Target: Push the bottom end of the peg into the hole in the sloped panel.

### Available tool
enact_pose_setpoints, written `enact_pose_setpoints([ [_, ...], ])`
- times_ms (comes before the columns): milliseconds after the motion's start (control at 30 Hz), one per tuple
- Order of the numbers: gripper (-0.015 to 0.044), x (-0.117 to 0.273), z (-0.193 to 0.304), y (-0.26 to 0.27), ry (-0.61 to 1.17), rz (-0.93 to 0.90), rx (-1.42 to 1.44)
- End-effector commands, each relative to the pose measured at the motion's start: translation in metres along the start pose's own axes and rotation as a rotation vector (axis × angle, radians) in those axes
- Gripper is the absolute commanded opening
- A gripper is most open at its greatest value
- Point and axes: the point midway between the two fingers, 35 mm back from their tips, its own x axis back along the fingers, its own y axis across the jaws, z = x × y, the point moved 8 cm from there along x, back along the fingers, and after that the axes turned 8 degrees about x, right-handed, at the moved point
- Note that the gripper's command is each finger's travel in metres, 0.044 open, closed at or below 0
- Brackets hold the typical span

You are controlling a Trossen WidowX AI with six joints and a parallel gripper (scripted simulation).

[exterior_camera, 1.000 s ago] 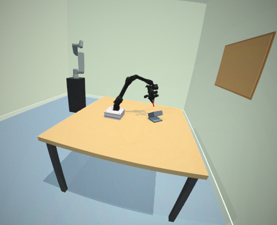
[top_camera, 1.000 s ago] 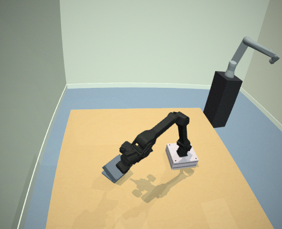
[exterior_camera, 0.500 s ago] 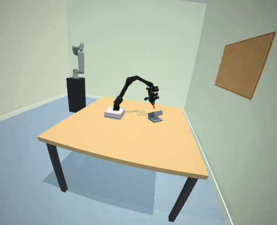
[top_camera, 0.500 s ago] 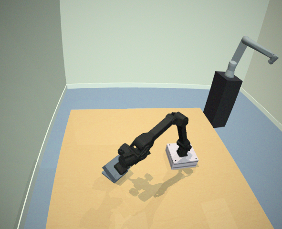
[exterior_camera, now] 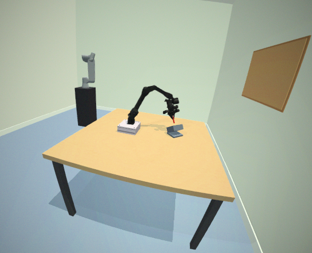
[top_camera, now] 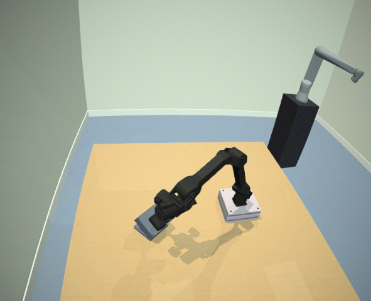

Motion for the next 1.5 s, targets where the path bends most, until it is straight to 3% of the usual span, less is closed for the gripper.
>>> enact_pose_setpoints([
  [0,0.0,-0.008,0.001,-0.001,-0.003,0.009,0.006],
  [1467,0.0,-0.018,0.002,-0.004,-0.003,0.003,0.001],
])
